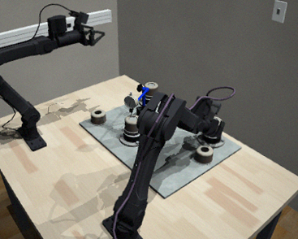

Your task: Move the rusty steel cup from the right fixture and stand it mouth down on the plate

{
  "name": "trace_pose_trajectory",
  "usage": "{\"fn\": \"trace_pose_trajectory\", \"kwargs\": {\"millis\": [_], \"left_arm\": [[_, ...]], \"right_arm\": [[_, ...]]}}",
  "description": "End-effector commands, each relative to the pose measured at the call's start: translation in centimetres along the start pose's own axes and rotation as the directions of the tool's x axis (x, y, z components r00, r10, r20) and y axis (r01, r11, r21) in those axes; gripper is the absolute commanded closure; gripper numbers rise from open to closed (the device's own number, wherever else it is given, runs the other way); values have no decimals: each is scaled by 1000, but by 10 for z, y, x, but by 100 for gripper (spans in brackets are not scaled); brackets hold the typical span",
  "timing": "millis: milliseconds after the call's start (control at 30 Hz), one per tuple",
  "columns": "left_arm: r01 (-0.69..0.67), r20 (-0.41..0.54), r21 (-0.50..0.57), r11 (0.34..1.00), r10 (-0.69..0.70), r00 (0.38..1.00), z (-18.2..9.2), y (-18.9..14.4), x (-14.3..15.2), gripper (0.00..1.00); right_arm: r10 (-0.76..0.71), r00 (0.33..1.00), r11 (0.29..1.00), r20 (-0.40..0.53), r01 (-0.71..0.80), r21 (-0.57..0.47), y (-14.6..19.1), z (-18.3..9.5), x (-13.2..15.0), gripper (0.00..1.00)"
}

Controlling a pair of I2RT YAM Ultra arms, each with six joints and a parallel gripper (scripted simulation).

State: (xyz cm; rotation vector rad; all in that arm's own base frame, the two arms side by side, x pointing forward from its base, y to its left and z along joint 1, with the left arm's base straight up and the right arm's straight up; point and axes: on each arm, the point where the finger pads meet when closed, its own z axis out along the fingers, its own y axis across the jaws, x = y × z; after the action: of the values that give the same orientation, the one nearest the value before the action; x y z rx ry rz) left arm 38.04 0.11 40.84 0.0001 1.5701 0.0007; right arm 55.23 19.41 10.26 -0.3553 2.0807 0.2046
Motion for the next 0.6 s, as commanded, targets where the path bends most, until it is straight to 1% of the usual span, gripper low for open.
{"fn": "trace_pose_trajectory", "kwargs": {"millis": [0, 233, 333, 400, 433, 567], "left_arm": [[0, 41, 15, 1000, -1, 999, -6, -3, -23, 0], [0, 41, 15, 1000, -1, 999, -6, -3, -23, 0], [0, 41, 15, 1000, -1, 999, -6, -3, -23, 0], [0, 41, 15, 1000, -1, 999, -6, -3, -23, 0], [0, 41, 15, 1000, -1, 999, -6, -3, -23, 0], [0, 41, 15, 1000, -1, 999, -6, -3, -23, 0]], "right_arm": [[-7, 996, 1000, 83, 7, 1, -1, 1, -35, 0], [-9, 996, 1000, 88, 9, 6, 0, 12, -37, 0], [-6, 996, 1000, 94, 5, 6, -1, 12, -40, 0], [-13, 996, 1000, 89, 12, 5, 3, 17, -38, 0], [-10, 996, 1000, 89, 9, 10, -1, 18, -38, 0], [-14, 996, 1000, 86, 14, 3, 5, 23, -39, 0]]}}
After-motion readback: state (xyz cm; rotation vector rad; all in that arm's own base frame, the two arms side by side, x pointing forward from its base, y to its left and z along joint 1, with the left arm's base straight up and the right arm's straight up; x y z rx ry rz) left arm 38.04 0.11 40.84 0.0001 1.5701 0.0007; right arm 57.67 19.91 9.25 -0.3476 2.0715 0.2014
